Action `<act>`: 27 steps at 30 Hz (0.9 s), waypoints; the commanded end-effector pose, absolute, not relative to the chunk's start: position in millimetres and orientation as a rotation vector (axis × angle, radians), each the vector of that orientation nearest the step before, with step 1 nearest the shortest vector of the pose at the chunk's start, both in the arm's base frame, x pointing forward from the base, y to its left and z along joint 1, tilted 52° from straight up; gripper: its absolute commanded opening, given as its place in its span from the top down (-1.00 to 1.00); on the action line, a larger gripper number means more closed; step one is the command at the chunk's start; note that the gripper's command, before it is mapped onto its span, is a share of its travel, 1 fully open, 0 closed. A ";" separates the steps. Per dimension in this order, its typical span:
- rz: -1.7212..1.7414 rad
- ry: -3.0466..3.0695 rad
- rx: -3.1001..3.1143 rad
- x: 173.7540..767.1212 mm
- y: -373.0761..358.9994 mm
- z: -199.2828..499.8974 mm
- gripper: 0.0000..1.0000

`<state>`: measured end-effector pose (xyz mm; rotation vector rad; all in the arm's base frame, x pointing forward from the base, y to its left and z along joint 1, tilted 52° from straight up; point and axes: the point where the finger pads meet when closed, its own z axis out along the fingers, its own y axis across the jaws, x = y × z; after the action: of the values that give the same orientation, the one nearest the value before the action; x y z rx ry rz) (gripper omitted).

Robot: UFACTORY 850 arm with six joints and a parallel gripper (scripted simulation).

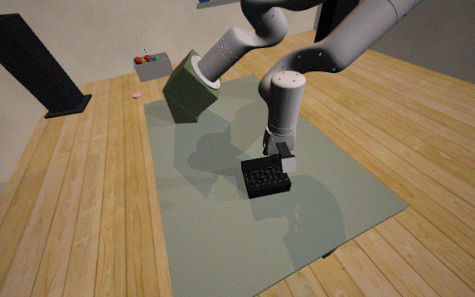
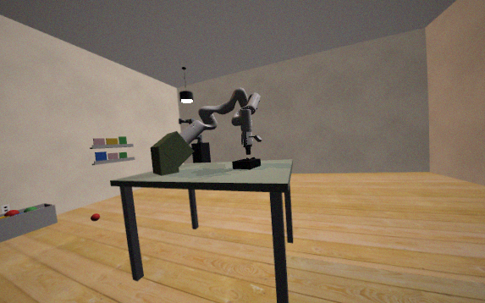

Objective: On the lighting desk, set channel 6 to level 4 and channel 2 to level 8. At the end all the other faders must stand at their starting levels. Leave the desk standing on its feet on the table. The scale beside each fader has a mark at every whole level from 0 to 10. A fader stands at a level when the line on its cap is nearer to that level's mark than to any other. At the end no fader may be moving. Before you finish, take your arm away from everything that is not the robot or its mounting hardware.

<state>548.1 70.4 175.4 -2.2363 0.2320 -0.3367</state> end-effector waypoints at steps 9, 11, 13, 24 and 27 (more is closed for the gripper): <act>-0.337 0.232 -2.236 545.5 64.0 180.9 1.00; -0.337 0.232 -2.236 545.5 64.0 180.9 1.00; -0.337 0.232 -2.236 545.5 64.0 180.9 1.00; -0.337 0.232 -2.236 543.4 59.0 185.1 -1.00; -0.337 0.232 -2.236 540.3 51.9 191.1 -1.00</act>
<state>543.0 59.5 184.7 -2.2361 0.2321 -0.3356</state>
